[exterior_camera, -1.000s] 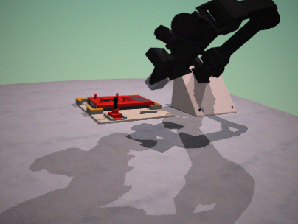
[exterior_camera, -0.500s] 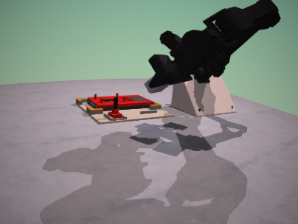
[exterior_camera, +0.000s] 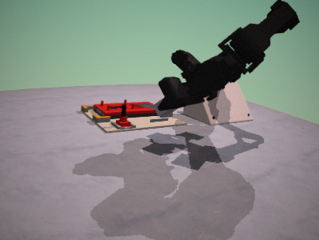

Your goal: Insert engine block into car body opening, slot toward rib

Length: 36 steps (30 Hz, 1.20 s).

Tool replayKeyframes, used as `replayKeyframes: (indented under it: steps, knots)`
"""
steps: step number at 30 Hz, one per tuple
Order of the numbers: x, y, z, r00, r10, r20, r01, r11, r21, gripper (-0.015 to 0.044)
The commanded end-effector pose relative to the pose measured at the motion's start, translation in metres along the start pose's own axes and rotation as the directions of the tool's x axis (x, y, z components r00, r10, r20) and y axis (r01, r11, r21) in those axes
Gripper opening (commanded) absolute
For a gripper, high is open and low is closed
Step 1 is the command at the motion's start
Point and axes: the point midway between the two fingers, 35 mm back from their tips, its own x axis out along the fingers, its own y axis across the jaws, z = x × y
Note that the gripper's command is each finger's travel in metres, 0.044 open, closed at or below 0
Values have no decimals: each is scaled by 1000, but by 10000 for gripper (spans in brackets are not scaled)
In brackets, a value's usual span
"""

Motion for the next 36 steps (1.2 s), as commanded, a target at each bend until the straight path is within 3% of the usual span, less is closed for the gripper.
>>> replayKeyframes:
  steps: [1, 27, 36]
  knots:
    - [8, -2, -5, 1000, -6, 9, 5, 1000, 3, 0]
    - [41, -2, -44, 1000, -6, 7, 6, 1000, 3, 0]
    - [40, -2, -43, 1000, -4, 16, 4, 1000, 4, 236]
